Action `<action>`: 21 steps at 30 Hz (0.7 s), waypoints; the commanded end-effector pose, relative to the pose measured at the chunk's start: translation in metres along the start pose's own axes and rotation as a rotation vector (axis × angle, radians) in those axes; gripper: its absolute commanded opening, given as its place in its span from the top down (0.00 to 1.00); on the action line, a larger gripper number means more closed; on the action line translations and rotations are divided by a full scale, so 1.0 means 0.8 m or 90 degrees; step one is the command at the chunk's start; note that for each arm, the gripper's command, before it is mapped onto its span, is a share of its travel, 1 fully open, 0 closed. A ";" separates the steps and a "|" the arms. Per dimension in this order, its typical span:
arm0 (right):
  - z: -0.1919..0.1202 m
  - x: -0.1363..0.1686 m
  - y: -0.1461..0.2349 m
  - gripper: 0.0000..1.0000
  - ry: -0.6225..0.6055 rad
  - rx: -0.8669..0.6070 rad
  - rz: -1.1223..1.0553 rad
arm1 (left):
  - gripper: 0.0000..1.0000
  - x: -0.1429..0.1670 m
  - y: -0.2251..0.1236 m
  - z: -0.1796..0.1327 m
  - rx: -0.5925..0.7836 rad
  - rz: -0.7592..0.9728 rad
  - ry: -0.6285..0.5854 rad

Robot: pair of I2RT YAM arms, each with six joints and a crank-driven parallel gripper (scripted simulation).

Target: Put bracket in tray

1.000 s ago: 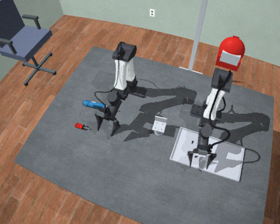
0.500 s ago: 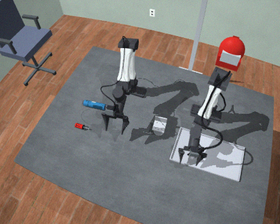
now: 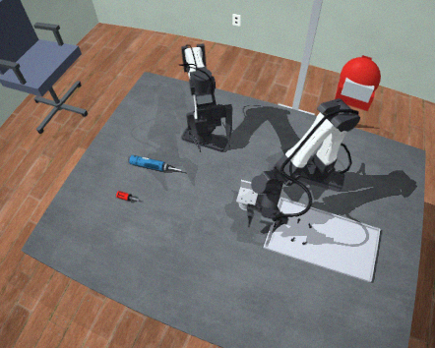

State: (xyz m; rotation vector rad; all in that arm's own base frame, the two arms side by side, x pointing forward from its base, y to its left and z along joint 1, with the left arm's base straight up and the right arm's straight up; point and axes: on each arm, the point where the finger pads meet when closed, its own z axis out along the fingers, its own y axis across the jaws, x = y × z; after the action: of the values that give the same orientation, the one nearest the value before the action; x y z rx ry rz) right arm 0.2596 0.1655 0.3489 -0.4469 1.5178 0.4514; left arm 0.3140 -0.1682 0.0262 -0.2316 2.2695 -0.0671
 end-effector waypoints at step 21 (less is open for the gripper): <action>-0.241 -0.015 0.055 0.00 0.114 -0.217 -0.020 | 0.00 0.034 -0.093 -0.177 -0.072 0.030 -0.016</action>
State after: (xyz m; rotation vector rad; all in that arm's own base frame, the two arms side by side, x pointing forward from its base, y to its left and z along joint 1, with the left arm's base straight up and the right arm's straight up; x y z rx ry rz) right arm 0.0743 0.1041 0.3693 -0.7870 1.5610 0.6790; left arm 0.2104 -0.2526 0.0990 -0.2151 2.2833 0.0174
